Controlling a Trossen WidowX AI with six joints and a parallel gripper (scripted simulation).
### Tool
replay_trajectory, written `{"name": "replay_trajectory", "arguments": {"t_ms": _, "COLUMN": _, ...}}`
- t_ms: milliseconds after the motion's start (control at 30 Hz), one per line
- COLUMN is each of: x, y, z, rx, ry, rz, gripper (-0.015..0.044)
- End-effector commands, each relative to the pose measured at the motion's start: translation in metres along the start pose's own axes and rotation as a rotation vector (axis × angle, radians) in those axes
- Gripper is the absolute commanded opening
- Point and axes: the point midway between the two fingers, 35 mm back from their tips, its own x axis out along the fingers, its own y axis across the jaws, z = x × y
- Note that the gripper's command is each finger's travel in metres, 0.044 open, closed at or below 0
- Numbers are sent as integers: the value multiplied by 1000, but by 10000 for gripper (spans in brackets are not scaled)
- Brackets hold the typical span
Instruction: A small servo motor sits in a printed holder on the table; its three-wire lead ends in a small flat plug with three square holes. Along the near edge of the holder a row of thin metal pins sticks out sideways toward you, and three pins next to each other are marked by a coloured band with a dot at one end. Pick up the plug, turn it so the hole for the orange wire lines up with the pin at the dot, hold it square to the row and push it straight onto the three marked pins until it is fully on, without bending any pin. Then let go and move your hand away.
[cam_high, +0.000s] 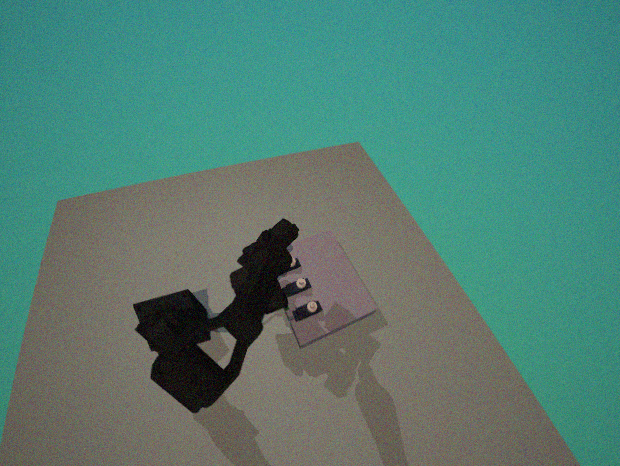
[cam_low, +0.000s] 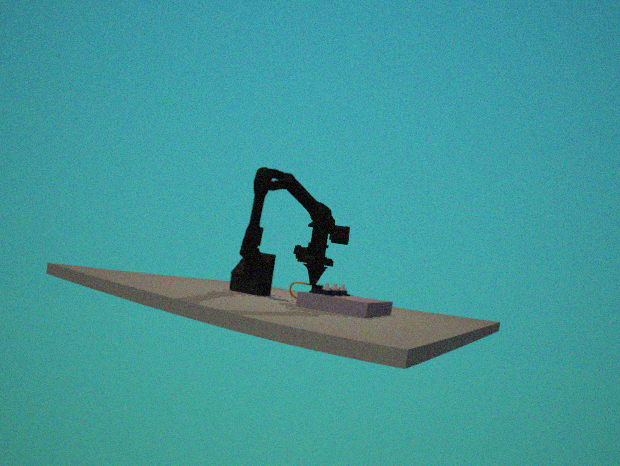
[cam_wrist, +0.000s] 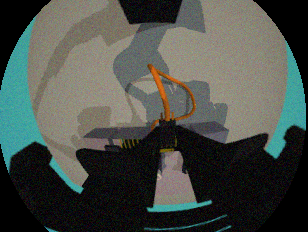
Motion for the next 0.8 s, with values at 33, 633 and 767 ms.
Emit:
{"name": "replay_trajectory", "arguments": {"t_ms": 33, "x": 0, "y": -1, "z": -6, "rx": -4, "ry": 3, "rz": 3, "gripper": 0}}
{"name": "replay_trajectory", "arguments": {"t_ms": 633, "x": -5, "y": 1, "z": -4, "rx": -5, "ry": 3, "rz": 2, "gripper": 263}}
{"name": "replay_trajectory", "arguments": {"t_ms": 767, "x": -45, "y": 0, "z": -4, "rx": -5, "ry": 3, "rz": 0, "gripper": 368}}
